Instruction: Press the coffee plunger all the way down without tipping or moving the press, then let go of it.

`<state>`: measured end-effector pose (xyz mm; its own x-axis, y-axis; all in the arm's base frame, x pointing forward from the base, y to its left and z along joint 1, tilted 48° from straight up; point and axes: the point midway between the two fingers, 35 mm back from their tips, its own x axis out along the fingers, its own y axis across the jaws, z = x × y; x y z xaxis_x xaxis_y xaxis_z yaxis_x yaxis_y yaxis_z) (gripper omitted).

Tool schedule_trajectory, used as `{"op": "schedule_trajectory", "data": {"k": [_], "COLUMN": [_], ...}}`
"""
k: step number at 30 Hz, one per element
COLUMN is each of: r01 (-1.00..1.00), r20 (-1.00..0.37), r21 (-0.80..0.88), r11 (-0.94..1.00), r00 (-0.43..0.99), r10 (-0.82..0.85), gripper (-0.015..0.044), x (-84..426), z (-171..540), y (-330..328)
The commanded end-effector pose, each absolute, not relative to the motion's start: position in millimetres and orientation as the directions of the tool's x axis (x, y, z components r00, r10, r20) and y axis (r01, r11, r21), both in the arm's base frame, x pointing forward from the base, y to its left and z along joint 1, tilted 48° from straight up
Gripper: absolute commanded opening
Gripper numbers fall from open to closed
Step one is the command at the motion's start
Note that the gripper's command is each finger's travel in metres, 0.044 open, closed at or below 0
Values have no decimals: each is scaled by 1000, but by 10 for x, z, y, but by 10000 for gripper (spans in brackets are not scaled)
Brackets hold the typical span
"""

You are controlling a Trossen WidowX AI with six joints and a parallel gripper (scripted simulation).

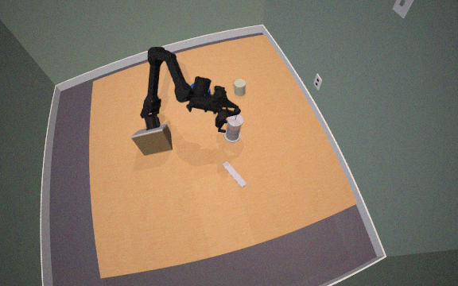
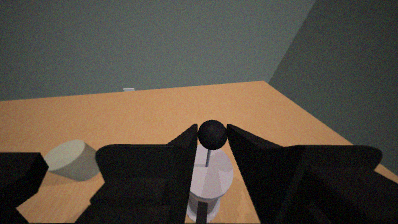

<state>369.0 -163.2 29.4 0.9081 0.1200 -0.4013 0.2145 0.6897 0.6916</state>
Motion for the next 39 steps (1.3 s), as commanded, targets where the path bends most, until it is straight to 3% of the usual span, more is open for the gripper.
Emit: {"op": "schedule_trajectory", "data": {"k": [1, 39], "r01": [229, 227], "r20": [-446, -443], "r21": [722, 723], "r11": [652, 653], "r00": [876, 877], "r10": [186, 187], "gripper": [127, 127], "x": [3654, 3749], "z": [45, 18], "y": [-1364, -1401]}}
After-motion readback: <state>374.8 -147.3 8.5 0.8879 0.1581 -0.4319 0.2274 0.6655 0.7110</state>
